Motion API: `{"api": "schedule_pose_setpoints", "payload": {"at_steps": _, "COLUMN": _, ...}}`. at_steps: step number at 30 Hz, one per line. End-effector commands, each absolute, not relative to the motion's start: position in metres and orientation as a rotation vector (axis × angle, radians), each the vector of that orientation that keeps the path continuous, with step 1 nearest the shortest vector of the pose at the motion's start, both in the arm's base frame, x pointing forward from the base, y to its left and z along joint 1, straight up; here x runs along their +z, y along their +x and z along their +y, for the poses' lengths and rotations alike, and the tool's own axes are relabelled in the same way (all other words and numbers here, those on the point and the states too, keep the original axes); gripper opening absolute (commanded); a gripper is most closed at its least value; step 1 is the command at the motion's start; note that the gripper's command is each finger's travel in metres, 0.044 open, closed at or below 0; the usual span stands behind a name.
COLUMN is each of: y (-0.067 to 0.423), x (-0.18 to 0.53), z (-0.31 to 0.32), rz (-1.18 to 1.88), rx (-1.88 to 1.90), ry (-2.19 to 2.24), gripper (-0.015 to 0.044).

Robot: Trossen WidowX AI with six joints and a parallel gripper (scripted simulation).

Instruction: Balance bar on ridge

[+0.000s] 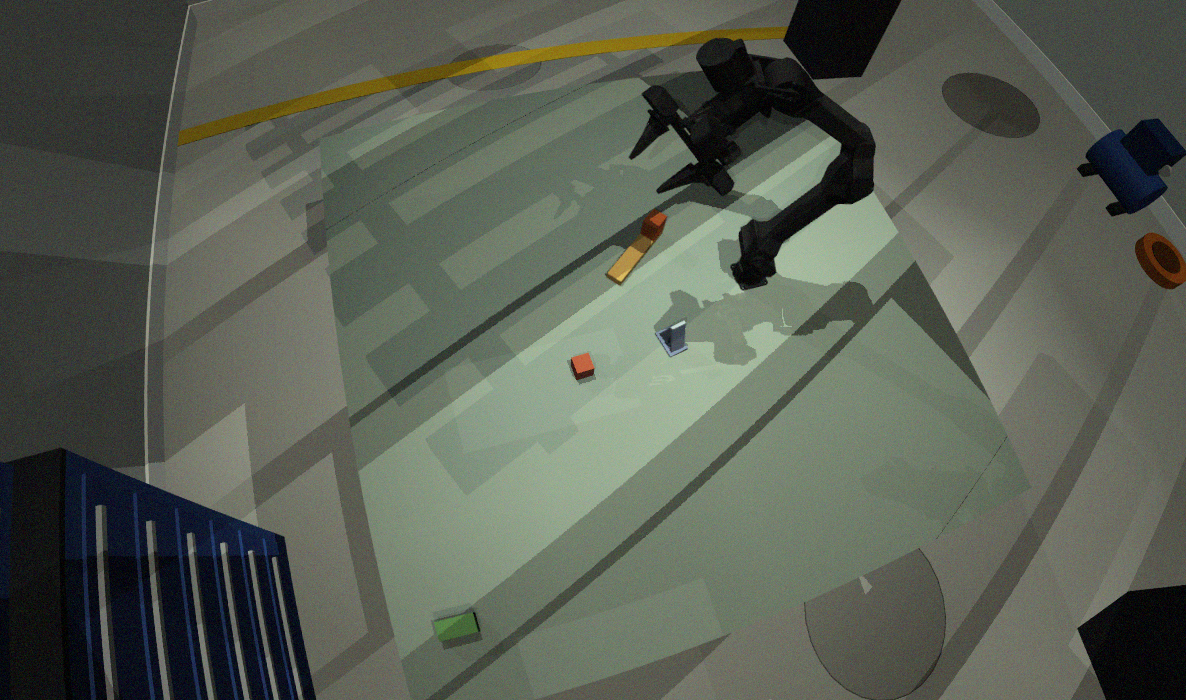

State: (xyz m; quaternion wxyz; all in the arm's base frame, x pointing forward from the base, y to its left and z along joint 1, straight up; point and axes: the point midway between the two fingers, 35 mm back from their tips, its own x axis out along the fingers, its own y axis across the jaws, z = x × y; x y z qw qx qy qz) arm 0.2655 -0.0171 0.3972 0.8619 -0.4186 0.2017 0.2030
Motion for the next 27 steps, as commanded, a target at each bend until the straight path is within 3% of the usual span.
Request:
{"api": "schedule_pose_setpoints", "payload": {"at_steps": 1, "y": 0.277, "x": 0.349, "z": -0.039, "rz": 0.622, "rx": 0.426, "ry": -0.808, "gripper": 0.0315}}
{"api": "schedule_pose_setpoints", "payload": {"at_steps": 10, "y": 0.273, "x": 0.257, "z": -0.075, "rz": 1.009, "rx": 0.44, "ry": -0.682, "gripper": 0.0315}}
{"api": "schedule_pose_setpoints", "payload": {"at_steps": 20, "y": 0.235, "x": 0.171, "z": -0.101, "rz": 1.43, "rx": 0.491, "ry": -0.549, "gripper": 0.0315}}
{"api": "schedule_pose_setpoints", "payload": {"at_steps": 27, "y": 0.227, "x": 0.161, "z": -0.104, "rz": 1.49, "rx": 0.502, "ry": -0.53, "gripper": 0.0315}}
